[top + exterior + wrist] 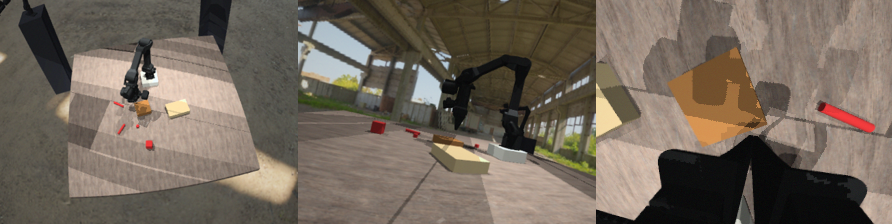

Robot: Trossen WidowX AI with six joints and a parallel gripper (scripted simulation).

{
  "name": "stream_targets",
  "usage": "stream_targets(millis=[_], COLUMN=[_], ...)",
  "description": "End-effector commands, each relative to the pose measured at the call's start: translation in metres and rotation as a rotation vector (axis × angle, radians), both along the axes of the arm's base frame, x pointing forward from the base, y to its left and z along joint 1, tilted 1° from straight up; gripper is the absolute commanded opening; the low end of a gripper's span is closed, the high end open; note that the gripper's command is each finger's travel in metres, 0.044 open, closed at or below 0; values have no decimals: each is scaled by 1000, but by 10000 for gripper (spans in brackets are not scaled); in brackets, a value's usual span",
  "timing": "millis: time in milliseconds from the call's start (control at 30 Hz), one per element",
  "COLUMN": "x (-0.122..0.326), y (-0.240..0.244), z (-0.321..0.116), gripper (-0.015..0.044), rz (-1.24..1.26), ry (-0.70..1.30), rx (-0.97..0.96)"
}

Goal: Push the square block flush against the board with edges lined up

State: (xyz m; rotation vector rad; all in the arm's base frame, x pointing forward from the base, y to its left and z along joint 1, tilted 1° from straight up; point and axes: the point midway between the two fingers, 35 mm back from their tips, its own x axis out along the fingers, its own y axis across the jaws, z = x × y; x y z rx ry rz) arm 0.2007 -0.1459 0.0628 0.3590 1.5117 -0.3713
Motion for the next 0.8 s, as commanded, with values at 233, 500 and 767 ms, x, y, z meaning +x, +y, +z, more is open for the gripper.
stream_targets(millis=[233, 500, 767], x=[-24, -35, -35], y=[22, 31, 31], z=[-6, -10, -65], gripper=[0, 0, 0], rz=[356, 507, 513], ry=[3, 6, 7], rx=[-5, -7, -7])
